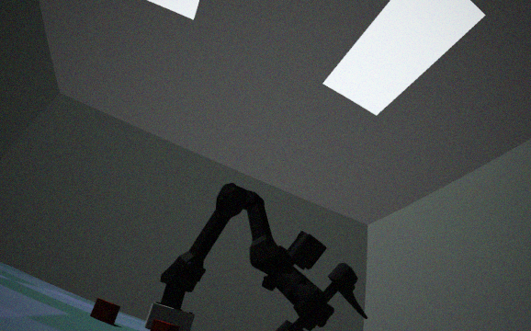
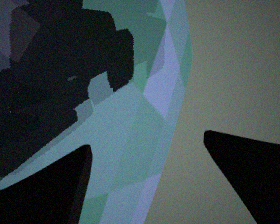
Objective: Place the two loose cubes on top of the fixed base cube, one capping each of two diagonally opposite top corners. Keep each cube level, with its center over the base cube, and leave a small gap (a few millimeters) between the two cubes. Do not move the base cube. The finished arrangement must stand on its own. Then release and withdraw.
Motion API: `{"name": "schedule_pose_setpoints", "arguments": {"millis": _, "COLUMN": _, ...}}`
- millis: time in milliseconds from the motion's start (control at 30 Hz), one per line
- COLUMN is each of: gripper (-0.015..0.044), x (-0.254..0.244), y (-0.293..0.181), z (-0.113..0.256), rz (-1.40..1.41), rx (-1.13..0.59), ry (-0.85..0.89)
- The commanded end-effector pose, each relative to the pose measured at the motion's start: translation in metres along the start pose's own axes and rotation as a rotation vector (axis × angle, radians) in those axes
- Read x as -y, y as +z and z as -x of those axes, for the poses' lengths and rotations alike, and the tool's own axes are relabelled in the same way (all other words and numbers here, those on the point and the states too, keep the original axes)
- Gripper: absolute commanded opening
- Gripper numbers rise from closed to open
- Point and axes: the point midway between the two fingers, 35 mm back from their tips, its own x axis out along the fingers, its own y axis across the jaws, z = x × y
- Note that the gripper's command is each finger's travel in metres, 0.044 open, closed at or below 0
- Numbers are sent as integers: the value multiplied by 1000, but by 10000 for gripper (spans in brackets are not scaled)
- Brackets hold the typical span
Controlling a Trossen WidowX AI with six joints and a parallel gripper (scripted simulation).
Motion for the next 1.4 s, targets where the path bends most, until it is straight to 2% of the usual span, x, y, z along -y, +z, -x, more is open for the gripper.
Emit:
{"name": "schedule_pose_setpoints", "arguments": {"millis": 0, "gripper": 374, "x": -1, "y": -2, "z": 0, "rz": -6, "rx": -2, "ry": 6}}
{"name": "schedule_pose_setpoints", "arguments": {"millis": 133, "gripper": 269, "x": -12, "y": -33, "z": 6, "rz": -127, "rx": -44, "ry": 120}}
{"name": "schedule_pose_setpoints", "arguments": {"millis": 167, "gripper": 265, "x": -16, "y": -42, "z": 8, "rz": -165, "rx": -57, "ry": 154}}
{"name": "schedule_pose_setpoints", "arguments": {"millis": 533, "gripper": 265, "x": -58, "y": -127, "z": 71, "rz": -608, "rx": -234, "ry": 505}}
{"name": "schedule_pose_setpoints", "arguments": {"millis": 767, "gripper": 265, "x": -81, "y": -161, "z": 138, "rz": -910, "rx": -369, "ry": 712}}
{"name": "schedule_pose_setpoints", "arguments": {"millis": 1000, "gripper": 265, "x": -94, "y": -174, "z": 210, "rz": -1190, "rx": -503, "ry": 891}}
{"name": "schedule_pose_setpoints", "arguments": {"millis": 1233, "gripper": 265, "x": -96, "y": -174, "z": 211, "rz": -1197, "rx": -507, "ry": 896}}
{"name": "schedule_pose_setpoints", "arguments": {"millis": 1367, "gripper": 265, "x": -124, "y": -171, "z": 190, "rz": -1197, "rx": -507, "ry": 896}}
